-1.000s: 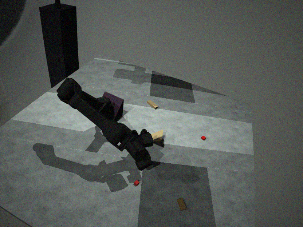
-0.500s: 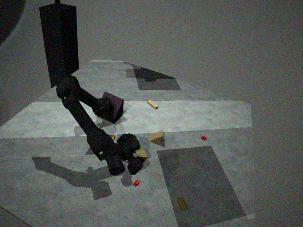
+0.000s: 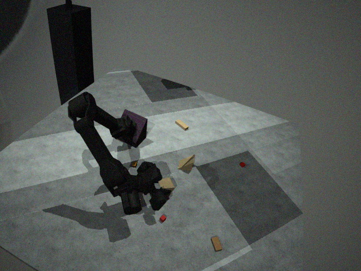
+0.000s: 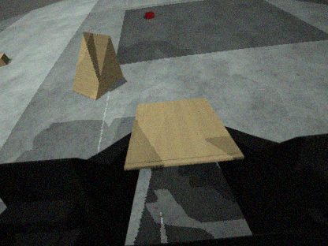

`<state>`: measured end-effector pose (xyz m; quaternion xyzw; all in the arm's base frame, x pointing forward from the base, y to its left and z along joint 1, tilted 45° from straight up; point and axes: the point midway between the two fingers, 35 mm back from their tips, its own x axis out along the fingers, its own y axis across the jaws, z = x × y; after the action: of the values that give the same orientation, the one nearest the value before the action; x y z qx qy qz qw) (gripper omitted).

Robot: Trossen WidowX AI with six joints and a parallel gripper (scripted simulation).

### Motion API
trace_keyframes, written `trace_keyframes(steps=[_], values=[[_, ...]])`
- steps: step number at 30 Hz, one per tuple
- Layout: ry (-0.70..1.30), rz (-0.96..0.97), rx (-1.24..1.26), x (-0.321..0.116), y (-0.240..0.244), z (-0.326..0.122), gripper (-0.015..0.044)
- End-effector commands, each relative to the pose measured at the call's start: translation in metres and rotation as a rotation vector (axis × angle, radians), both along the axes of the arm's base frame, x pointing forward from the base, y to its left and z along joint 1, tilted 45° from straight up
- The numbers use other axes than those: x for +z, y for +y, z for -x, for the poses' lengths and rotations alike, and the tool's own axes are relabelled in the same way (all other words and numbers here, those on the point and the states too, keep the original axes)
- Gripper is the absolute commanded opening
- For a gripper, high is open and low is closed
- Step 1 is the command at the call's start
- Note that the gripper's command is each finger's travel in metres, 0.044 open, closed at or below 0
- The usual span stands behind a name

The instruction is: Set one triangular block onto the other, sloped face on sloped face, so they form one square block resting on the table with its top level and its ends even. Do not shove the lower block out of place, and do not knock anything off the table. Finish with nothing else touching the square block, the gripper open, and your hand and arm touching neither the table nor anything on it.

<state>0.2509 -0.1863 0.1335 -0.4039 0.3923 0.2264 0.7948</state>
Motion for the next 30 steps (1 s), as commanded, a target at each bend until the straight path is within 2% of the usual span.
trace_keyframes(steps=[1, 7, 17, 24, 30], values=[[0.002, 0.001, -0.004, 0.000, 0.000, 0.000, 0.0289], [0.002, 0.001, -0.004, 0.000, 0.000, 0.000, 0.0440], [0.002, 0.001, -0.004, 0.002, 0.001, -0.001, 0.0440], [-0.003, -0.005, 0.000, 0.068, 0.068, -0.012, 0.0440], [-0.007, -0.003, 0.003, 0.070, 0.069, -0.012, 0.0440]])
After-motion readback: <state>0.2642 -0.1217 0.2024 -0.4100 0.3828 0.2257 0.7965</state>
